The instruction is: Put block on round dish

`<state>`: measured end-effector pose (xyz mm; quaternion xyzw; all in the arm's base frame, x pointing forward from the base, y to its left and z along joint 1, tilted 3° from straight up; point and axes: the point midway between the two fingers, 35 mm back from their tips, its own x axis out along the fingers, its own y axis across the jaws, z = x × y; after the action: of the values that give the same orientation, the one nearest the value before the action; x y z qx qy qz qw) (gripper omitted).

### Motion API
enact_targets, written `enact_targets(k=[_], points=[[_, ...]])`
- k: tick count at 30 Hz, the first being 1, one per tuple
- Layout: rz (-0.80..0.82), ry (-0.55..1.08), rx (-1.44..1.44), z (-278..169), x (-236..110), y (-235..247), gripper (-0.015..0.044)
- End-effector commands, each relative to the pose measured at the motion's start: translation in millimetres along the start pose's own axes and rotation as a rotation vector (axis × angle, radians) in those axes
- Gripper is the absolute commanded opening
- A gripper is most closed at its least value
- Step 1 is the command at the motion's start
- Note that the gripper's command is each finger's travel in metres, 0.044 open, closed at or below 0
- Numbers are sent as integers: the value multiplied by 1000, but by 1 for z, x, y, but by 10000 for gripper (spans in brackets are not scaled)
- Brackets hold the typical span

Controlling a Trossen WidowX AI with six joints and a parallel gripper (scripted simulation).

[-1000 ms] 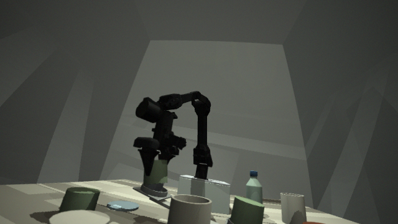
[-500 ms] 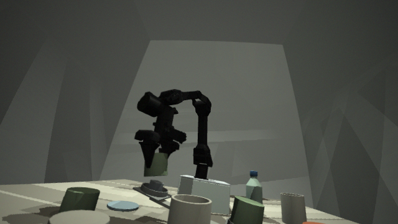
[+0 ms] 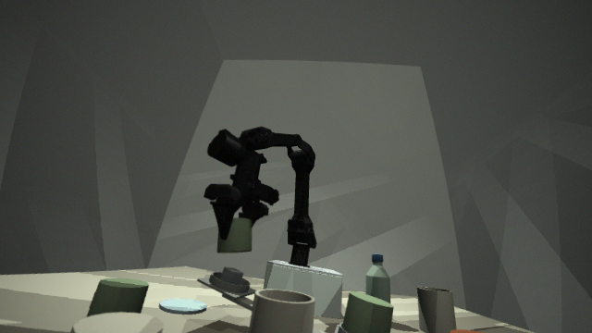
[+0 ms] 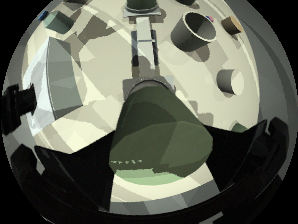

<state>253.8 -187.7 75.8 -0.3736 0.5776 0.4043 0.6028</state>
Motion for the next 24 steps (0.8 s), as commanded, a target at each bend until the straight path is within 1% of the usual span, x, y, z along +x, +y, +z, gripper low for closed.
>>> enact_targets(k=[1, 10, 12, 13, 24], points=[[-21, 10, -4, -1, -12, -2, 0], [-21, 10, -4, 0, -21, 0, 0], [-21, 10, -4, 0, -21, 0, 0], [-2, 1, 0, 1, -13, 2, 0], [-2, 1, 0, 1, -13, 2, 0]])
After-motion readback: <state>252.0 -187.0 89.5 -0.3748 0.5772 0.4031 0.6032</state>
